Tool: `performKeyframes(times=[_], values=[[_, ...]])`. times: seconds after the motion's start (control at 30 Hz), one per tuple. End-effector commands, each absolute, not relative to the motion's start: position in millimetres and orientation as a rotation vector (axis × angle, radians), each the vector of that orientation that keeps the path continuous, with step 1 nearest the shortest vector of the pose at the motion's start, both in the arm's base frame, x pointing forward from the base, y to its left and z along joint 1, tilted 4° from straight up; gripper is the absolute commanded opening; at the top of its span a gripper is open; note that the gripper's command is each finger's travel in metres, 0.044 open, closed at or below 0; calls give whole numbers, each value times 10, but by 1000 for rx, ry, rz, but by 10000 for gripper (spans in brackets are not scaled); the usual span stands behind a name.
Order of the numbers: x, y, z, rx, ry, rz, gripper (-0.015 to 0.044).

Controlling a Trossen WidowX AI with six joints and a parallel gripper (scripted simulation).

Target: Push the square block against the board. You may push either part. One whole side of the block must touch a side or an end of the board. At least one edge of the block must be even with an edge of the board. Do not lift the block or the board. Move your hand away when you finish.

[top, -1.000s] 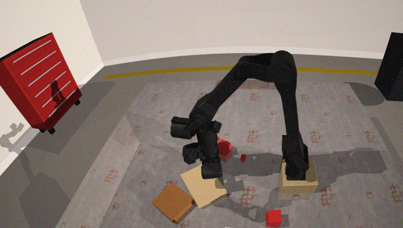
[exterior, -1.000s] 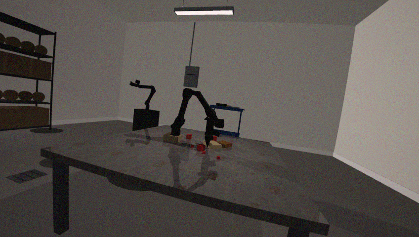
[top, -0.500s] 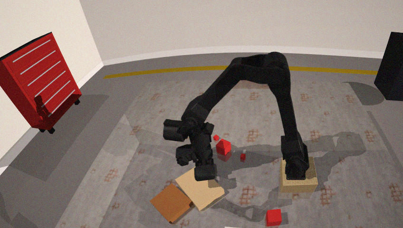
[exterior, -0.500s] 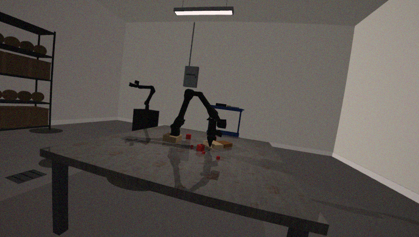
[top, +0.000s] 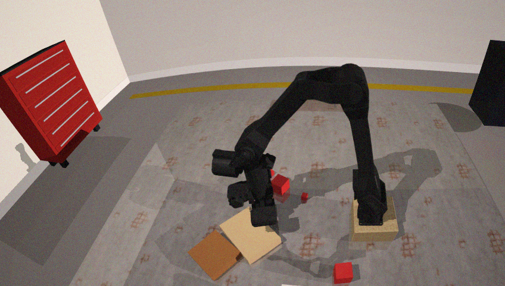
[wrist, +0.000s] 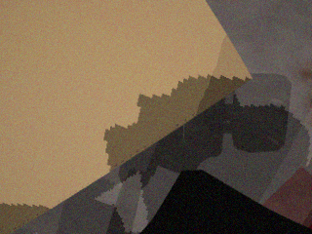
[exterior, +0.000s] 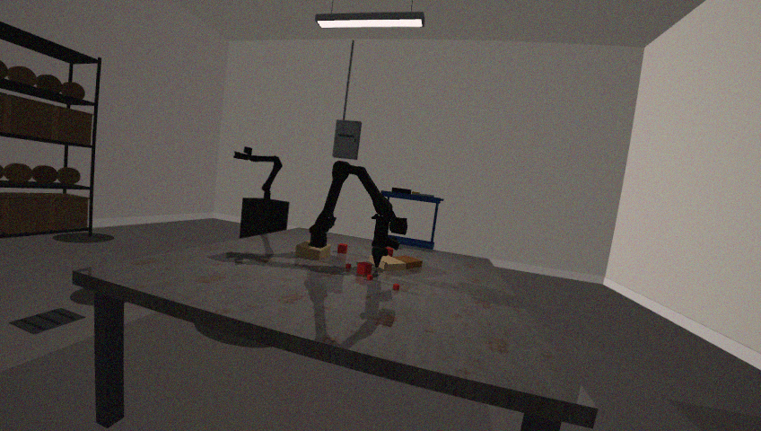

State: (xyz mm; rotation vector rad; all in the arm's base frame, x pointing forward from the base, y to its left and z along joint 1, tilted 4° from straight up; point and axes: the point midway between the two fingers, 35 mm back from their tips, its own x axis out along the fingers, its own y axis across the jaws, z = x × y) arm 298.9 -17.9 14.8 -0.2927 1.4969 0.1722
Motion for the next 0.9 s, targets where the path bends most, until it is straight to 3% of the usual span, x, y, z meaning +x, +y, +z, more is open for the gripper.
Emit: performKeyframes(times=[0.0,0.47,0.63,0.87], values=[[2928,-196,142,-293,1495,179,0],[2719,-275,111,-293,1496,179,0],[2729,-237,634,-293,1496,179,0],[2737,-236,666,-311,1494,195,0]])
